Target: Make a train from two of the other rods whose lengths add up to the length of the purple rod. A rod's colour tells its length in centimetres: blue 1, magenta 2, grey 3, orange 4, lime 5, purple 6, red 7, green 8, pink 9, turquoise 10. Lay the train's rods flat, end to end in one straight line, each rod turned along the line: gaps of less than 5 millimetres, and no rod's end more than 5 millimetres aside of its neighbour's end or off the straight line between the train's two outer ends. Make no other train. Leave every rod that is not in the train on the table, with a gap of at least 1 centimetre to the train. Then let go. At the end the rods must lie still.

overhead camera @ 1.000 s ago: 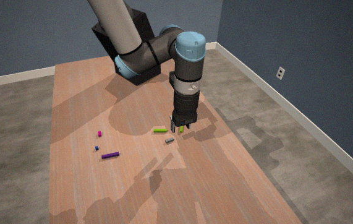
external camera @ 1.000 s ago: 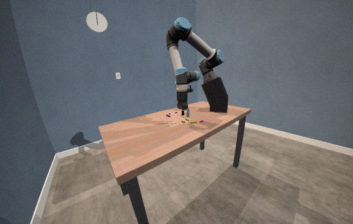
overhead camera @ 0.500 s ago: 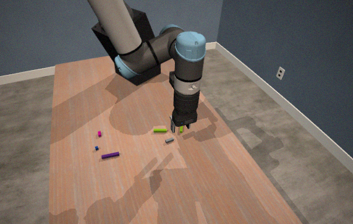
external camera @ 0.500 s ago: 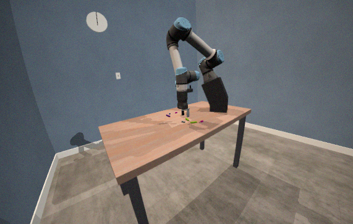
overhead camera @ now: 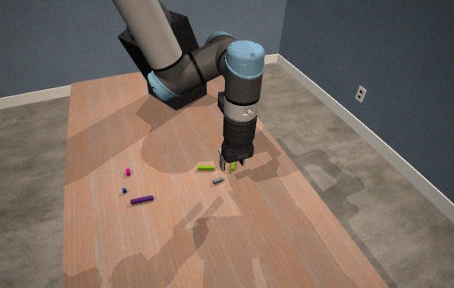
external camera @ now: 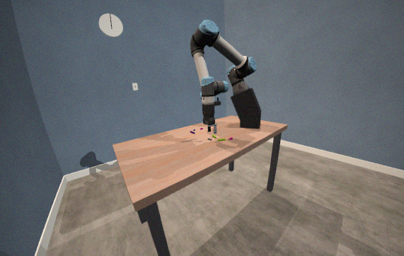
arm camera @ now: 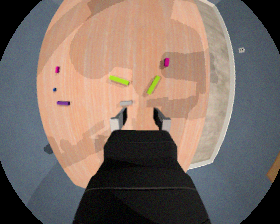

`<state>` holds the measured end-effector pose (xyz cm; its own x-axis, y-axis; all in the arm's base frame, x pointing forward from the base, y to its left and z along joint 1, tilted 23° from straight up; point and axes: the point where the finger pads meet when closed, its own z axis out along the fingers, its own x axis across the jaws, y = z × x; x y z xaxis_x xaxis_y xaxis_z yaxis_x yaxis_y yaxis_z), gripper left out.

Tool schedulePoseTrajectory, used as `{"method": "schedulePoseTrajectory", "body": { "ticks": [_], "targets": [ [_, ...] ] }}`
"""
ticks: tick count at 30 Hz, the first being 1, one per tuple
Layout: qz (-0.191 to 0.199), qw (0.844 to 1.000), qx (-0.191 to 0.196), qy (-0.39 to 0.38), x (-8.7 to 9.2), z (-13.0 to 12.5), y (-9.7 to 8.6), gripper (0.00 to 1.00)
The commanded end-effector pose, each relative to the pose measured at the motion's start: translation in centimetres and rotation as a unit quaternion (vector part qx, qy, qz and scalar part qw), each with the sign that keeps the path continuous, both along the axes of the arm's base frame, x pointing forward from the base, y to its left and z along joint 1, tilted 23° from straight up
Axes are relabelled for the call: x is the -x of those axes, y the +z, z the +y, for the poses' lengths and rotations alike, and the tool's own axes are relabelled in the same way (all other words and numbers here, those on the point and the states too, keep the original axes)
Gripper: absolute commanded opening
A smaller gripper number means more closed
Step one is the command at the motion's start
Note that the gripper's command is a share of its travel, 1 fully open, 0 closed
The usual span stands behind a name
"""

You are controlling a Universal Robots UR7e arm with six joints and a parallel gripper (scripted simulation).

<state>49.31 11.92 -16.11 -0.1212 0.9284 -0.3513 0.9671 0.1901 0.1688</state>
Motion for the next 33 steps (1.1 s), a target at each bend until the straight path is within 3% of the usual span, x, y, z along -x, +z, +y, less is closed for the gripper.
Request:
{"method": "schedulePoseTrajectory", "body": {
  "ticks": [1,24,29,33],
  "targets": [
    [-0.002,1.0,-0.001,0.0,-0.2,0.0,0.1,1.0],
    [-0.002,1.0,-0.001,-0.001,-0.3,0.0,0.1,1.0],
    [-0.005,1.0,-0.004,-0.009,-0.5,-0.5,0.4,1.0],
    [-0.011,0.999,-0.012,-0.039,-1.0,-2.5,1.1,1.0]
  ]
}}
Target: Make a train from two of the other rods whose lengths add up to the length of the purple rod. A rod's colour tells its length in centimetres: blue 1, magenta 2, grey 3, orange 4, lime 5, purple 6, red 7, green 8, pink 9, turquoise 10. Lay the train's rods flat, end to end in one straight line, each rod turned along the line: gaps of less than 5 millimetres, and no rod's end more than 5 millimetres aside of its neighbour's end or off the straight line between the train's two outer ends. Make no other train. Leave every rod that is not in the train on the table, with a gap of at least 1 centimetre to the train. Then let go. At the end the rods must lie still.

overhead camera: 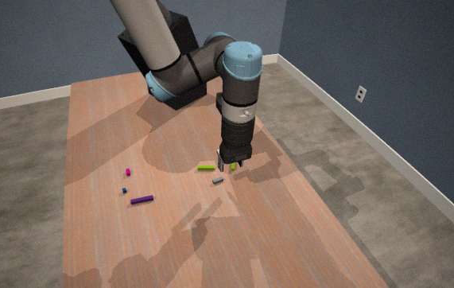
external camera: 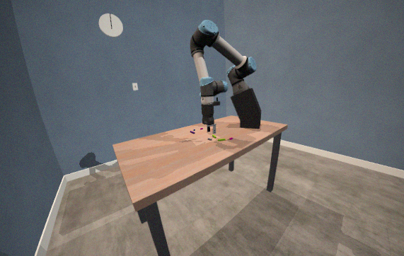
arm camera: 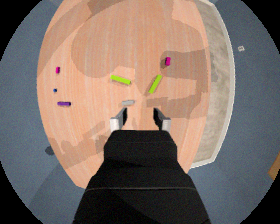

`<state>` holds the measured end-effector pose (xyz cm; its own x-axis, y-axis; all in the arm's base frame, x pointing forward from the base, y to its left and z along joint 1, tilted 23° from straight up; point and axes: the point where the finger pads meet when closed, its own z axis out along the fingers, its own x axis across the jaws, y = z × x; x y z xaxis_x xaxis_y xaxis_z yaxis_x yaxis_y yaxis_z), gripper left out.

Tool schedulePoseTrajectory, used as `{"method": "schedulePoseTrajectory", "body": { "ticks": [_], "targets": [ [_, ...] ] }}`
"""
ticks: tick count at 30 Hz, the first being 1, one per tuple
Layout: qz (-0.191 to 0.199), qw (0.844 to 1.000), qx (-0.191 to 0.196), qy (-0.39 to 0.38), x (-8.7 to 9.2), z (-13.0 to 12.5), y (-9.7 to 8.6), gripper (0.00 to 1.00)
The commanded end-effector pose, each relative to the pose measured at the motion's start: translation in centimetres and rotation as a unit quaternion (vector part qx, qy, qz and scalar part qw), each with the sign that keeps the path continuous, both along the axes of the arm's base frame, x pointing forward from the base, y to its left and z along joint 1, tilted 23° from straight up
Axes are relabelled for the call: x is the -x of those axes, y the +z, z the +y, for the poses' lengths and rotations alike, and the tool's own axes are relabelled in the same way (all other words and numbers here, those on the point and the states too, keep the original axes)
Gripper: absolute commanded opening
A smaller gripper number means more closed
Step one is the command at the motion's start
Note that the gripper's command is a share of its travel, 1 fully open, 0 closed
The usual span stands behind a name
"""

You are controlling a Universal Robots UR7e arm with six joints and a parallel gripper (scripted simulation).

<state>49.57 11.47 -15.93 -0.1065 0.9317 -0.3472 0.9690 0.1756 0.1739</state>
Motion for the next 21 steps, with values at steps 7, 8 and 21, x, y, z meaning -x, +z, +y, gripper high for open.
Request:
{"method": "schedulePoseTrajectory", "body": {
  "ticks": [7,8,21],
  "targets": [
    [-0.035,0.992,-0.033,-0.116,-2.5,-7.7,3.0,1.0],
    [-0.038,0.991,-0.035,-0.126,-2.7,-8.5,3.3,1.0],
    [-0.084,0.961,-0.066,-0.256,-3.7,-18.2,6.9,1.0]
  ]
}}
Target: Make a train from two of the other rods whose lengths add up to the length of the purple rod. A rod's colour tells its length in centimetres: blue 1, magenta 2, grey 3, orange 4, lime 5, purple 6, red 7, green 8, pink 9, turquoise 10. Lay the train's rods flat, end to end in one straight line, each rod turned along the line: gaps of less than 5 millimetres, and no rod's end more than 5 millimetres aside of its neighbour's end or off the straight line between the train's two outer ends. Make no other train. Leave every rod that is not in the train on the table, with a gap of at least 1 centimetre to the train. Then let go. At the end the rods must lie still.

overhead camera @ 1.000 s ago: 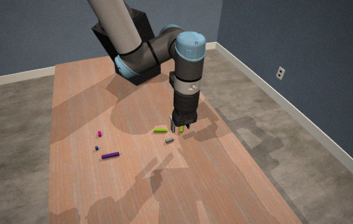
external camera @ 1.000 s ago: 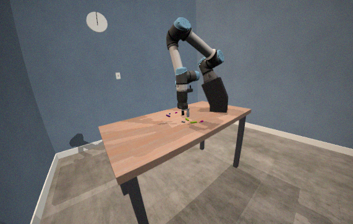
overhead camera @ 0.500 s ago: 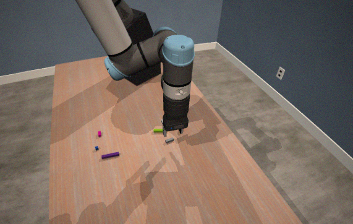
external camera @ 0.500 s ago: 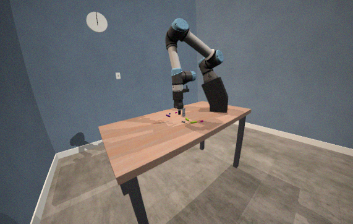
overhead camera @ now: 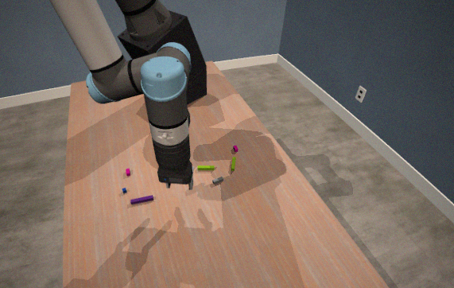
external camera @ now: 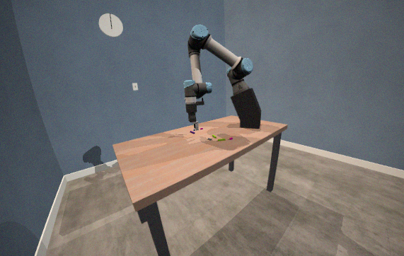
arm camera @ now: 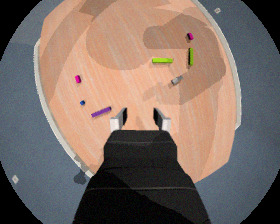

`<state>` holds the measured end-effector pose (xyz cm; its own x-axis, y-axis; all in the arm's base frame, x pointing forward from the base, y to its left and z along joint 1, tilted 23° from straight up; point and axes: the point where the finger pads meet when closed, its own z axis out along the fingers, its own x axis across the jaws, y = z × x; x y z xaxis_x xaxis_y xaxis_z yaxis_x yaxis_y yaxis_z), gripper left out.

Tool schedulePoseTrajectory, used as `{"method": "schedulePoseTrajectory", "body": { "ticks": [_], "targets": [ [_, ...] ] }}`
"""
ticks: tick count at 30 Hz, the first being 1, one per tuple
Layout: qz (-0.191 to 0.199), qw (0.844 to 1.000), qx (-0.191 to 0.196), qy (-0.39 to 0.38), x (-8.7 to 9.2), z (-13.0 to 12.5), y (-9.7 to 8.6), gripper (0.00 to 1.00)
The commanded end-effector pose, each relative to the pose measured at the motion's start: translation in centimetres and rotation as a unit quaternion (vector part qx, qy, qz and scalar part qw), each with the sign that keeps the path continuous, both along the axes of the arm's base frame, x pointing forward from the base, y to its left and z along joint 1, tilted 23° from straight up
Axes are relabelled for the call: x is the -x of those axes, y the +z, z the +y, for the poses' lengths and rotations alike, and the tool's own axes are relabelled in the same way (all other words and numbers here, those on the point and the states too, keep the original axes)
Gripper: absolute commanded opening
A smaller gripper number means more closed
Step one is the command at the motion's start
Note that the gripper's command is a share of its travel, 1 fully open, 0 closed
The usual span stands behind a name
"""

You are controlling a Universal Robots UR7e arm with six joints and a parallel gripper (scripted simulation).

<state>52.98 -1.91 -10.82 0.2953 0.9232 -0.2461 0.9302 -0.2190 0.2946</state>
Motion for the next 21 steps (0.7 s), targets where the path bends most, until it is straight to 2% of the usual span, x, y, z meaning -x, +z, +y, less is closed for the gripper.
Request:
{"method": "schedulePoseTrajectory", "body": {
  "ticks": [1,7,14,21],
  "targets": [
    [-0.026,0.997,-0.022,-0.077,-0.3,-5.6,2.1,1.0],
    [-0.05,0.989,-0.033,-0.139,0.0,-10.3,3.9,1.0],
    [-0.059,0.984,-0.037,-0.161,0.2,-12.1,4.6,1.0],
    [-0.06,0.984,-0.037,-0.163,0.2,-12.2,4.6,1.0]
  ]
}}
